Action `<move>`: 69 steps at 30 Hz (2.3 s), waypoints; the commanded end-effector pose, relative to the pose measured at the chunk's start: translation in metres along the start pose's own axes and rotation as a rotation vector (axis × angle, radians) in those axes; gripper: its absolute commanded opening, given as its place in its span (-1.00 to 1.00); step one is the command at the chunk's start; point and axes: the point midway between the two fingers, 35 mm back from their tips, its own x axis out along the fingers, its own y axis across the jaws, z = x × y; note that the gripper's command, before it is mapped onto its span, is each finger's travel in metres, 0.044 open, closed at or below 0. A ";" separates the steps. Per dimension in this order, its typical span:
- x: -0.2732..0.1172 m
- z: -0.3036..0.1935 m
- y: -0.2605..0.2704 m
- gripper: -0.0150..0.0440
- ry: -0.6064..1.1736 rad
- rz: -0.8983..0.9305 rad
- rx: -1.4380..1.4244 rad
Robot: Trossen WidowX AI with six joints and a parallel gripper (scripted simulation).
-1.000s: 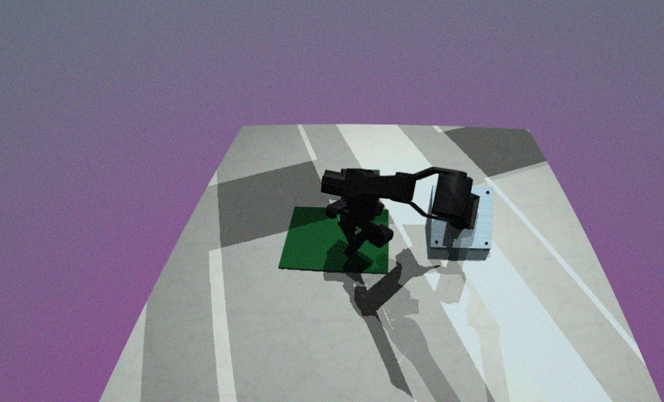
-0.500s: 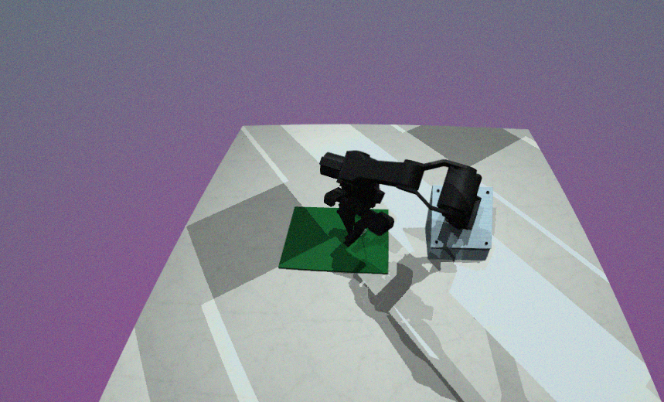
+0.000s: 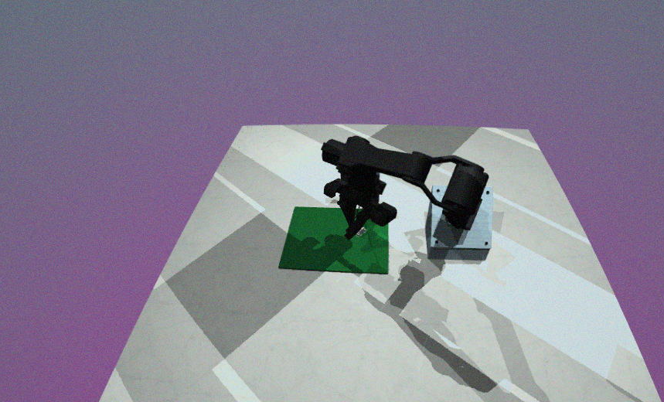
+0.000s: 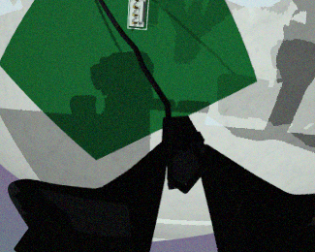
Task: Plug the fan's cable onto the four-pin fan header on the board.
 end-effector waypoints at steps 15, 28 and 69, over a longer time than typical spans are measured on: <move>-0.001 0.000 0.002 -0.49 -0.084 -0.028 -0.552; -0.001 0.001 0.004 -0.49 -0.141 -0.082 -0.995; 0.017 0.020 0.000 -0.49 -0.413 -0.281 -1.560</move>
